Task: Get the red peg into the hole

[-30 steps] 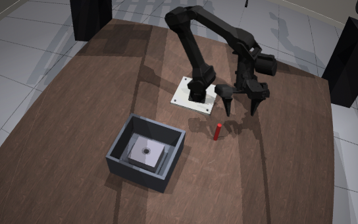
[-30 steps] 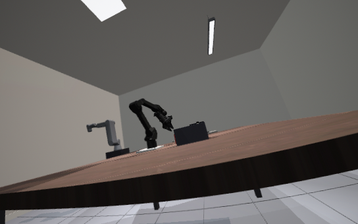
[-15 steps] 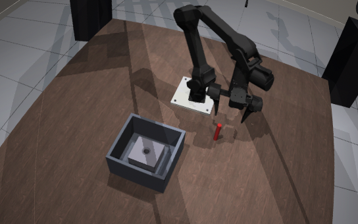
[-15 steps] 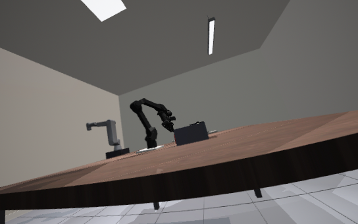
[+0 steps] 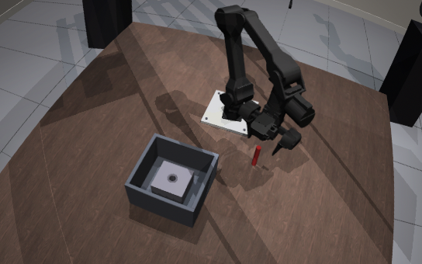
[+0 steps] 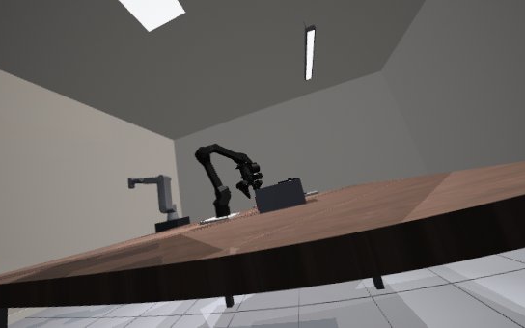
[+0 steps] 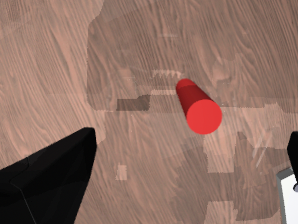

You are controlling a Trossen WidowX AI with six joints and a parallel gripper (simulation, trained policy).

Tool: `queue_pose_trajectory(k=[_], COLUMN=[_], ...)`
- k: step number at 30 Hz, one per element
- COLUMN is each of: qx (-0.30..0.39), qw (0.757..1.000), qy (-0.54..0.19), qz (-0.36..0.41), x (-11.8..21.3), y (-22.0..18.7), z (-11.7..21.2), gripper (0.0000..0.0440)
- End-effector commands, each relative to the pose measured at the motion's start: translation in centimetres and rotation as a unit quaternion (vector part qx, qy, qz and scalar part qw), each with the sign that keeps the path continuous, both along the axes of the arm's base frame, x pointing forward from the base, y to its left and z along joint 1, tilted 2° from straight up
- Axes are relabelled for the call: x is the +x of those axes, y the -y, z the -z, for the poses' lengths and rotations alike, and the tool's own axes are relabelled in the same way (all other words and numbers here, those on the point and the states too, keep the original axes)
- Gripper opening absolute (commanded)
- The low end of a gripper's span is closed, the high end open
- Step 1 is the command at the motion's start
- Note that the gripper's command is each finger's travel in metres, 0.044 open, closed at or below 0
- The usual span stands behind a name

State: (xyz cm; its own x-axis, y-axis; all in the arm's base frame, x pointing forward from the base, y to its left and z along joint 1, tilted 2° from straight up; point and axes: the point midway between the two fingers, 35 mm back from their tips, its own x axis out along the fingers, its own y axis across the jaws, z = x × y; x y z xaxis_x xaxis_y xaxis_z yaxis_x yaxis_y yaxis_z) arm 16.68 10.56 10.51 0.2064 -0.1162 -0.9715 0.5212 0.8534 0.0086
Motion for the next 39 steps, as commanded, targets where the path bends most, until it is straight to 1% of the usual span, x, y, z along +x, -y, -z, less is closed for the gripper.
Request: queue_pose_trajectory(k=[1, 11, 14, 16, 18, 20, 30, 32, 39], qx=[0.006, 0.011, 0.011, 0.011, 0.011, 0.009, -0.016, -0.022, -0.046], qw=[1.0, 0.998, 0.997, 0.997, 0.997, 0.997, 0.995, 0.995, 0.995], qy=[-0.008, -0.02, -0.021, -0.022, -0.023, -0.026, -0.05, -0.053, -0.019], qz=[0.029, 0.067, 0.071, 0.074, 0.076, 0.079, 0.089, 0.088, 0.085], x=[0.3, 1.0, 1.2, 1.3, 1.4, 1.5, 1.4, 1.5, 2.3], y=[0.2, 0.5, 0.6, 0.6, 0.6, 0.7, 1.2, 1.3, 2.8], z=[0.6, 2.2, 2.6, 2.8, 3.2, 3.5, 5.4, 5.5, 2.7], gripper=[0.0421, 0.0415, 0.0403, 0.0385, 0.0354, 0.0311, 0.005, 0.001, 0.0])
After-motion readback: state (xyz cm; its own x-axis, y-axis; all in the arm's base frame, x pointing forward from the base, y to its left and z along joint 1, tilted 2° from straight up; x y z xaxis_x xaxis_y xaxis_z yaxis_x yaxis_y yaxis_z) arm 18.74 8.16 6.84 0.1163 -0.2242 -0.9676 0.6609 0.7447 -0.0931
